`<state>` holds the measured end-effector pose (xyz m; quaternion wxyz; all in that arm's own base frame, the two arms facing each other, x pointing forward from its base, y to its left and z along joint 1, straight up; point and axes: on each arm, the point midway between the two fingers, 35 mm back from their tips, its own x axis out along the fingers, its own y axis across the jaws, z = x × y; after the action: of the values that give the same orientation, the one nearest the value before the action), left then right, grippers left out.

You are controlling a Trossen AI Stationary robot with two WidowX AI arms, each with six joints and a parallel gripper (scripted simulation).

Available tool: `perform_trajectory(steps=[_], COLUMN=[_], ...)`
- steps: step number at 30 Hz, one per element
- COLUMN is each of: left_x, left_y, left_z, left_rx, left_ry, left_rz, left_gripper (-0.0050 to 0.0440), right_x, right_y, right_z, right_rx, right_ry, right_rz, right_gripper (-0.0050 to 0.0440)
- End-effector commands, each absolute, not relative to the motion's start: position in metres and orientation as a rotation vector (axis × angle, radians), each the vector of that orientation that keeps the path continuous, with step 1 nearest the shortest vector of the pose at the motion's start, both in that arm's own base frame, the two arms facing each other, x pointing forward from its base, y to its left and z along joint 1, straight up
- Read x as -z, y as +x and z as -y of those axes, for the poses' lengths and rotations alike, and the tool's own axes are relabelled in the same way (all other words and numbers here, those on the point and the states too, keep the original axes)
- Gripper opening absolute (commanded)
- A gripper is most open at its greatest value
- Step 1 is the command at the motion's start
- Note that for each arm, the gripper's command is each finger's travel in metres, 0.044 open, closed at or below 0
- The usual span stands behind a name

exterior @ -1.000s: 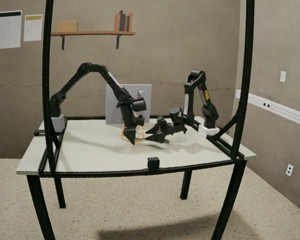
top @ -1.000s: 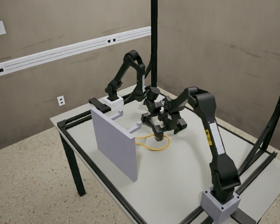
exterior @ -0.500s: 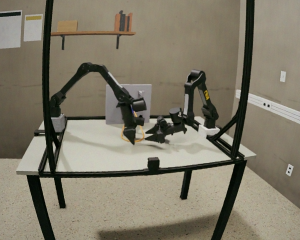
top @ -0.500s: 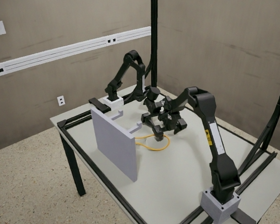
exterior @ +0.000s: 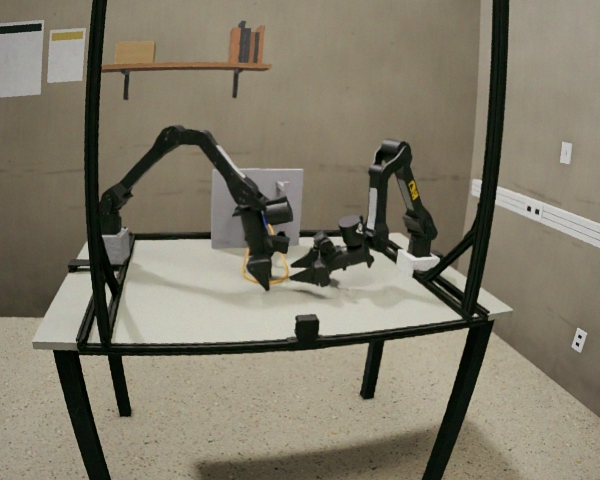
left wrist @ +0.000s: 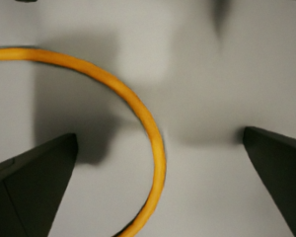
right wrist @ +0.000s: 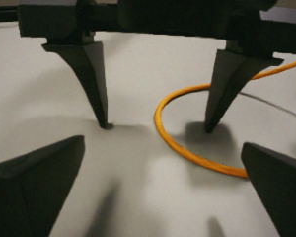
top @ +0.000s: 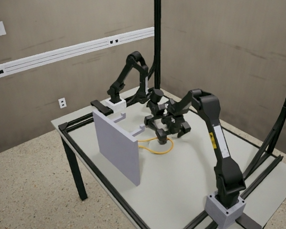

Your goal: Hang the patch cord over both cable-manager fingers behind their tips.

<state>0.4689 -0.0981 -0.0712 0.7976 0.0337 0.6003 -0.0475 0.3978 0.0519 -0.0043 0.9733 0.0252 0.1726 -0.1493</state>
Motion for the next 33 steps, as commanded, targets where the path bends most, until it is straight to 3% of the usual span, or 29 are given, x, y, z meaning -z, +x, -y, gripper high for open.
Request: perform_trajectory(steps=[1, 30, 33], left_x=[0.0702, 0.0647, 0.0647], left_y=[0.4697, 0.4728, 0.4728], left_z=[0.0973, 0.0983, 0.0983], left_rx=[0.098, 0.101, 0.101], left_ry=[0.072, 0.070, 0.070], left_rz=[-1.285, -1.271, -1.271], left_gripper=[0.0440, 0.0440, 0.0368], right_x=[-0.0035, -0.0035, -0.0035], right_y=[0.4010, 0.4010, 0.4010], right_z=[-0.0526, -0.0526, -0.0526], right_rx=[0.301, 0.301, 0.301], right_ry=[0.064, 0.064, 0.064], right_rz=[-0.327, -0.327, -0.327], right_gripper=[0.0440, 0.0440, 0.0440])
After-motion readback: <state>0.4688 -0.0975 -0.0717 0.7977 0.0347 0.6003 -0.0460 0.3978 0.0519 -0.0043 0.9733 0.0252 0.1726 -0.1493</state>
